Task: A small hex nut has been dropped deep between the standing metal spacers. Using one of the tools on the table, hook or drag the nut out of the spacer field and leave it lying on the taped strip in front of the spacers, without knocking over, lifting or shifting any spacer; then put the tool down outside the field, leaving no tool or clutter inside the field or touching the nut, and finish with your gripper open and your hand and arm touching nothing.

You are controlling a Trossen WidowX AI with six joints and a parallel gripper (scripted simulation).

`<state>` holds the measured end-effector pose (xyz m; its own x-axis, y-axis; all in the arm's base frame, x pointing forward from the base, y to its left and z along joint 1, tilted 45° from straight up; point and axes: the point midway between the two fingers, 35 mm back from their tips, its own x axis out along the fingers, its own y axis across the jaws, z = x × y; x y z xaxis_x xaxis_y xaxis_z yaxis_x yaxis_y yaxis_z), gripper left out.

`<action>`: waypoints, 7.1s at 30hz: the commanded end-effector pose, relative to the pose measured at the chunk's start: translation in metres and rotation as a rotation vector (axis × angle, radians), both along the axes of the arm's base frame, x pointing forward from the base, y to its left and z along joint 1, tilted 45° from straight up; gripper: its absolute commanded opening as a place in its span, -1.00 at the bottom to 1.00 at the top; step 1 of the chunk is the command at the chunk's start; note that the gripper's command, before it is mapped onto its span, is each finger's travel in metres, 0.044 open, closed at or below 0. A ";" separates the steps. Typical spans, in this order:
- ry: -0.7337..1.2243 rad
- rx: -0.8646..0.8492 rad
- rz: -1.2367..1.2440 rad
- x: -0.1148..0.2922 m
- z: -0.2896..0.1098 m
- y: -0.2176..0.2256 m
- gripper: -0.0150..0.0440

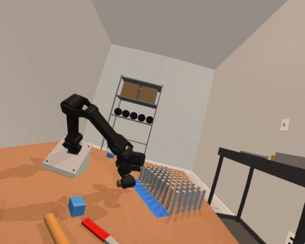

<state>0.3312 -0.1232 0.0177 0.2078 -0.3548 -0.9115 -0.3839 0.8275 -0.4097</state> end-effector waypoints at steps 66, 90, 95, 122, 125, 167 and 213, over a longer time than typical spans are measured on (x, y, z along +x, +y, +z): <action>-0.015 0.000 0.004 0.047 -0.013 0.014 -0.49; -0.015 0.001 0.005 0.062 -0.019 0.018 -0.49; -0.016 0.001 0.005 0.065 -0.020 0.019 -0.49; -0.017 0.001 0.005 0.080 -0.026 0.024 -0.49; -0.017 0.001 0.005 0.080 -0.026 0.024 -0.49; -0.016 0.001 0.006 0.063 -0.026 0.015 -0.49; -0.015 0.000 0.007 0.051 -0.026 0.010 -0.49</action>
<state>0.3806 -0.1121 -0.0065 0.2165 -0.3596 -0.9076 -0.3786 0.8260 -0.4176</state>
